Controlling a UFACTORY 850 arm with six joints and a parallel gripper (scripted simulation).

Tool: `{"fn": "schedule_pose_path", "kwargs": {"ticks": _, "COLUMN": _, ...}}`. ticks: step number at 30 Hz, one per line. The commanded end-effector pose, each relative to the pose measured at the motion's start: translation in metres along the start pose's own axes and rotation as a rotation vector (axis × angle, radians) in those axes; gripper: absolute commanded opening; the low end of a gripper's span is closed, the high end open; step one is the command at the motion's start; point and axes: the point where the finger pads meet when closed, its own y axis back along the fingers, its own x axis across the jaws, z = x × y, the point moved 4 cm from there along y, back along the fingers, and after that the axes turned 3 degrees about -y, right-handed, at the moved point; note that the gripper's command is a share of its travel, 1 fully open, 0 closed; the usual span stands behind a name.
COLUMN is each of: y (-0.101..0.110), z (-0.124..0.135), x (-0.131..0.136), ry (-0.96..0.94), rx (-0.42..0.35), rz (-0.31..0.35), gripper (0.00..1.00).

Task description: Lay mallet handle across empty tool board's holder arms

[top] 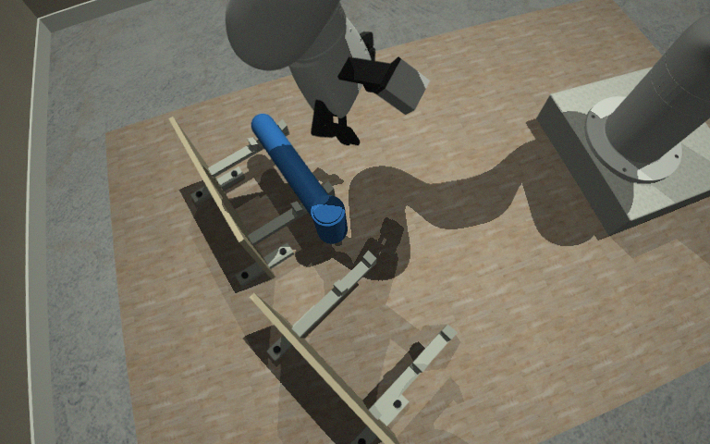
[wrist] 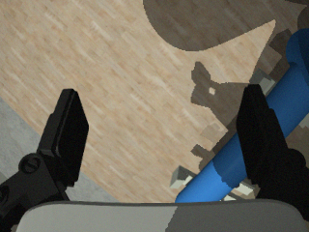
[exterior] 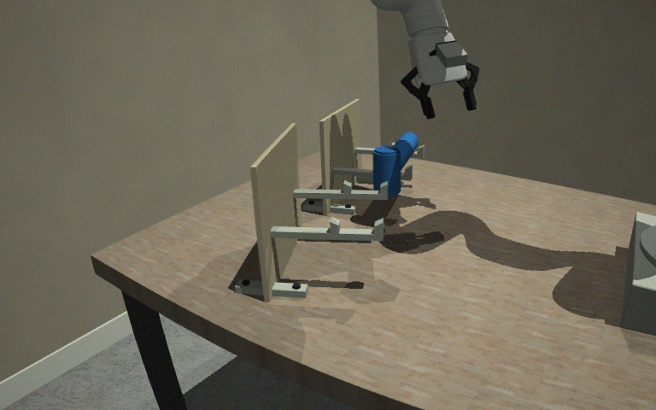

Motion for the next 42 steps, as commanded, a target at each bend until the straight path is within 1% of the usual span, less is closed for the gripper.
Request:
{"fn": "schedule_pose_path", "kwargs": {"ticks": 1, "y": 0.006, "z": 0.014, "x": 0.023, "ry": -0.141, "rx": -0.068, "rz": 0.063, "gripper": 1.0}}
{"fn": "schedule_pose_path", "kwargs": {"ticks": 7, "y": 0.012, "z": 0.031, "x": 0.051, "ry": -0.307, "rx": -0.141, "rz": 0.145, "gripper": 1.0}}
{"fn": "schedule_pose_path", "kwargs": {"ticks": 9, "y": 0.012, "z": 0.031, "x": 0.051, "ry": -0.307, "rx": -0.141, "rz": 0.145, "gripper": 1.0}}
{"fn": "schedule_pose_path", "kwargs": {"ticks": 12, "y": 0.016, "z": 0.042, "x": 0.07, "ry": -0.418, "rx": -0.19, "rz": 0.2, "gripper": 1.0}}
{"fn": "schedule_pose_path", "kwargs": {"ticks": 15, "y": 0.018, "z": 0.048, "x": 0.081, "ry": -0.48, "rx": -0.217, "rz": 0.231, "gripper": 1.0}}
{"fn": "schedule_pose_path", "kwargs": {"ticks": 19, "y": 0.02, "z": 0.051, "x": 0.087, "ry": -0.511, "rx": -0.23, "rz": 0.248, "gripper": 1.0}}
{"fn": "schedule_pose_path", "kwargs": {"ticks": 28, "y": 0.019, "z": 0.051, "x": 0.087, "ry": -0.514, "rx": -0.231, "rz": 0.249, "gripper": 1.0}}
{"fn": "schedule_pose_path", "kwargs": {"ticks": 29, "y": 0.012, "z": 0.053, "x": 0.088, "ry": -0.514, "rx": -0.232, "rz": 0.248, "gripper": 1.0}}
{"fn": "schedule_pose_path", "kwargs": {"ticks": 30, "y": -0.002, "z": 0.057, "x": 0.09, "ry": -0.514, "rx": -0.233, "rz": 0.247, "gripper": 1.0}}
{"fn": "schedule_pose_path", "kwargs": {"ticks": 31, "y": -0.021, "z": 0.062, "x": 0.093, "ry": -0.515, "rx": -0.235, "rz": 0.244, "gripper": 1.0}}
{"fn": "schedule_pose_path", "kwargs": {"ticks": 33, "y": -0.032, "z": 0.065, "x": 0.095, "ry": -0.515, "rx": -0.235, "rz": 0.243, "gripper": 1.0}}
{"fn": "schedule_pose_path", "kwargs": {"ticks": 37, "y": -0.068, "z": 0.075, "x": 0.101, "ry": -0.516, "rx": -0.236, "rz": 0.243, "gripper": 1.0}}
{"fn": "schedule_pose_path", "kwargs": {"ticks": 38, "y": -0.074, "z": 0.077, "x": 0.102, "ry": -0.516, "rx": -0.236, "rz": 0.242, "gripper": 1.0}}
{"fn": "schedule_pose_path", "kwargs": {"ticks": 42, "y": -0.076, "z": 0.078, "x": 0.103, "ry": -0.516, "rx": -0.236, "rz": 0.242, "gripper": 1.0}}
